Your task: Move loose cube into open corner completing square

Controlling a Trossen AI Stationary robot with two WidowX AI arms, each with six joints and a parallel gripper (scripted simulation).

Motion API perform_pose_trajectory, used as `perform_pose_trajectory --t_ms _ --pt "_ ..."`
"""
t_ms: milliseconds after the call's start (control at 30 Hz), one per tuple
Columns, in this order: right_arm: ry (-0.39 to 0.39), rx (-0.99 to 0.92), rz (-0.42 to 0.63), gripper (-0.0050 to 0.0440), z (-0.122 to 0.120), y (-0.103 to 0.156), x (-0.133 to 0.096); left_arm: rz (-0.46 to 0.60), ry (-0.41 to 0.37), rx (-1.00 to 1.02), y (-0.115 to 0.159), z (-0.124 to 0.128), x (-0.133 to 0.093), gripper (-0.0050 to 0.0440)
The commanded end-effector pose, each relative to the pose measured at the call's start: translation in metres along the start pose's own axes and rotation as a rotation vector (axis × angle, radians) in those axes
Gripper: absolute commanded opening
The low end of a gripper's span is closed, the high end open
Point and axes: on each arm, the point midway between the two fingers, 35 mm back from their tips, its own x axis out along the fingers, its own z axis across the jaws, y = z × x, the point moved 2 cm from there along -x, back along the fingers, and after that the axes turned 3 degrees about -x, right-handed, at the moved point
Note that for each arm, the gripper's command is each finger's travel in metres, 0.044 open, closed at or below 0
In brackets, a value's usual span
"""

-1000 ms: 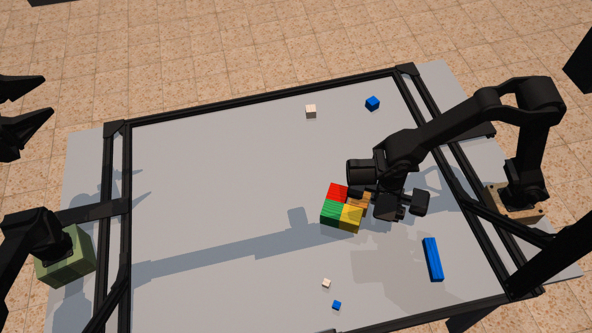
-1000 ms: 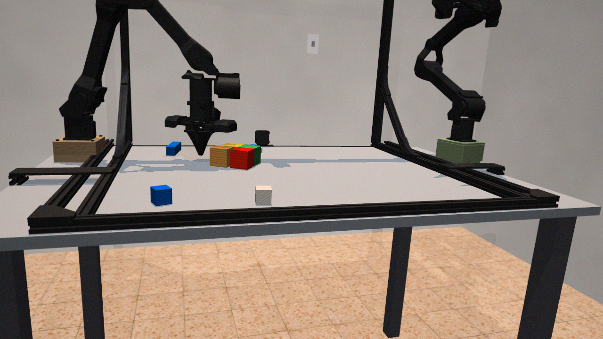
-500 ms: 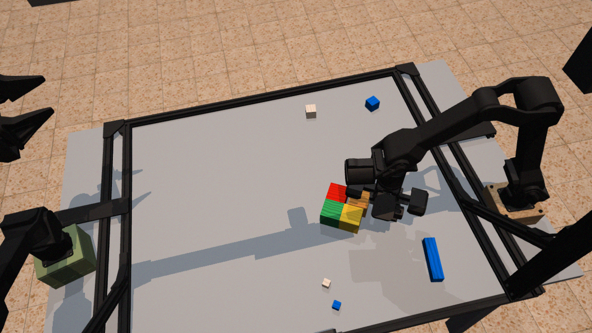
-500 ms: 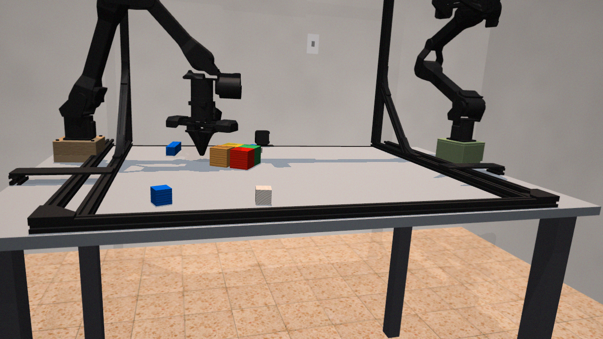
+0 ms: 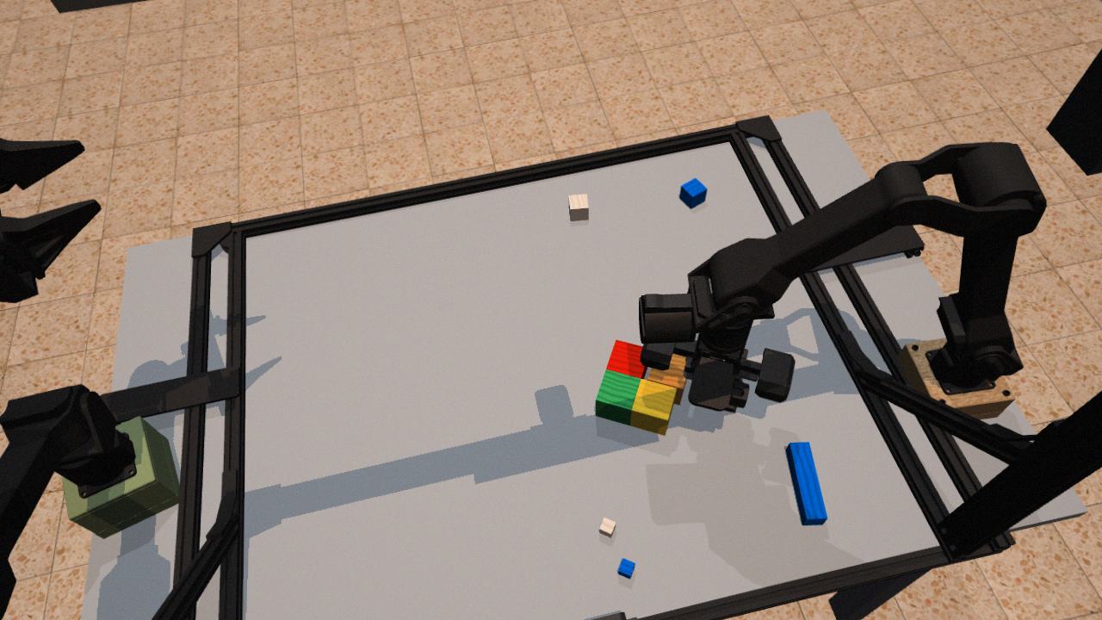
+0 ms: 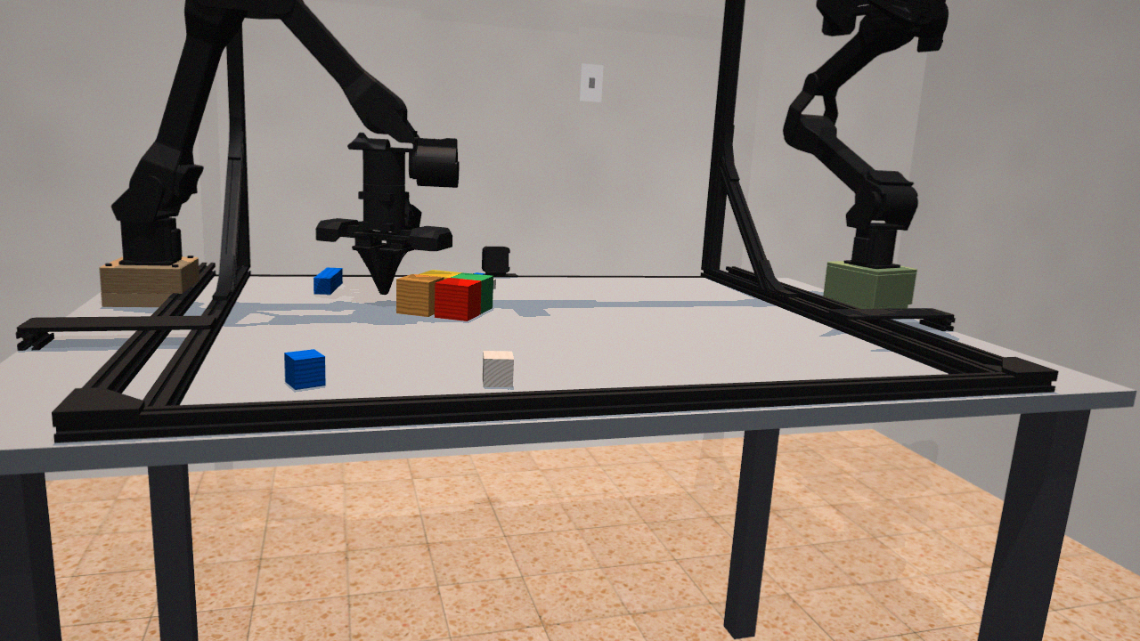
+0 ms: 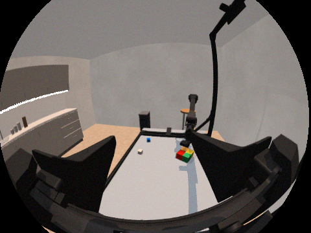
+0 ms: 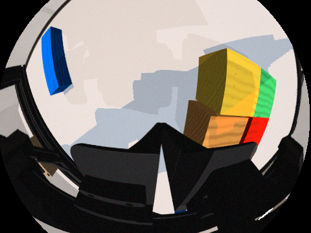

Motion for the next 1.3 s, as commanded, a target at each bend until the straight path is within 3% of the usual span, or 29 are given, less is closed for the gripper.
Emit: perform_pose_trajectory --t_ms 0,1267 --pt "0.000 -0.005 0.004 0.0000 -0.0020 0.0005 0.0000 0.001 0.002 -0.004 0.0003 -0.0003 -0.0001 0.0400" --pt "0.000 -0.005 0.004 0.0000 -0.0103 0.0008 0.0000 0.001 0.002 -0.004 0.0003 -0.0003 -0.0001 0.0400"
